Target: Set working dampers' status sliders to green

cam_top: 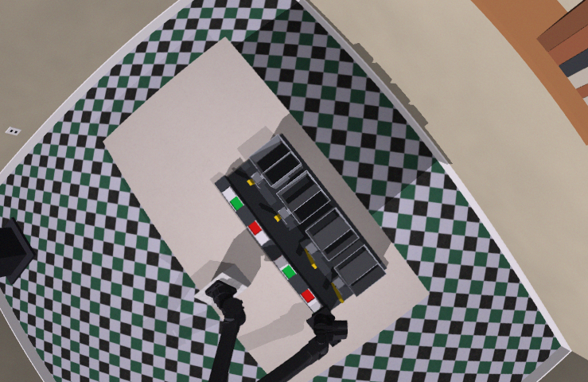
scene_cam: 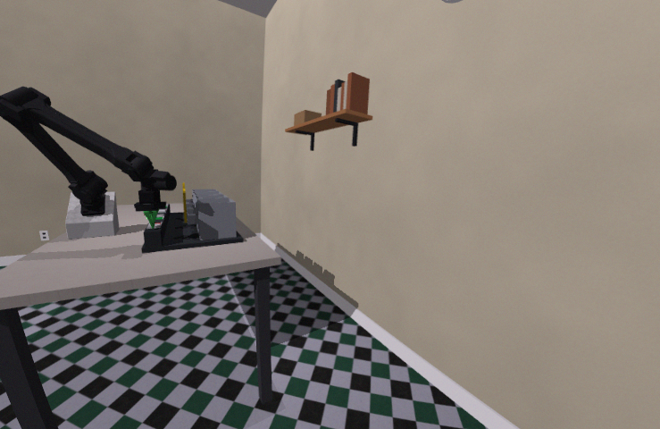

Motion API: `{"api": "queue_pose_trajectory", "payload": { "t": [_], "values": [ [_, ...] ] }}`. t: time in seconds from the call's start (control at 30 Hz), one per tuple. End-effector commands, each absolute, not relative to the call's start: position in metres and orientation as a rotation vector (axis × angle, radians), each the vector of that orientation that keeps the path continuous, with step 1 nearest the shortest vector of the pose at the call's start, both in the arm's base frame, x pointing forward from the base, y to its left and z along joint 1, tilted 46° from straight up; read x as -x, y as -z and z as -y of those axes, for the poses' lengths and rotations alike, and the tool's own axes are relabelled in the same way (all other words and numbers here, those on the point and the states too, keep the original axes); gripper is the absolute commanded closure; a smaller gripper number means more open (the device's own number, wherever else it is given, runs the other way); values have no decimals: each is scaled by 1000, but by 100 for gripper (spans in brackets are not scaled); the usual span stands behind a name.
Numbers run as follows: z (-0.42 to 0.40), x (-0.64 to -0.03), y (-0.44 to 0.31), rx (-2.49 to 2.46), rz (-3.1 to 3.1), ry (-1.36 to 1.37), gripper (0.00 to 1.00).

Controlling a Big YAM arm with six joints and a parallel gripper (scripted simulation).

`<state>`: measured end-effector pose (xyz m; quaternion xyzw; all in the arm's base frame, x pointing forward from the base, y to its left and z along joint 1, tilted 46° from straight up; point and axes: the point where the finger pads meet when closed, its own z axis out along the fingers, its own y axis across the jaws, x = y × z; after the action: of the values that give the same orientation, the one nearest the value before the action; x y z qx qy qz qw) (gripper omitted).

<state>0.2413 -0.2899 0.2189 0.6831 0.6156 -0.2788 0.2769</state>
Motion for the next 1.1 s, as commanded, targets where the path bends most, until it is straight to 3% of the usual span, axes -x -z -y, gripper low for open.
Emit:
{"api": "queue_pose_trajectory", "payload": {
  "t": [0.0,1.07],
  "values": [
    [291,-244,-214,-1827,-1666,748,100],
    [284,-247,-212,-1826,-1652,739,100]
  ]
}}
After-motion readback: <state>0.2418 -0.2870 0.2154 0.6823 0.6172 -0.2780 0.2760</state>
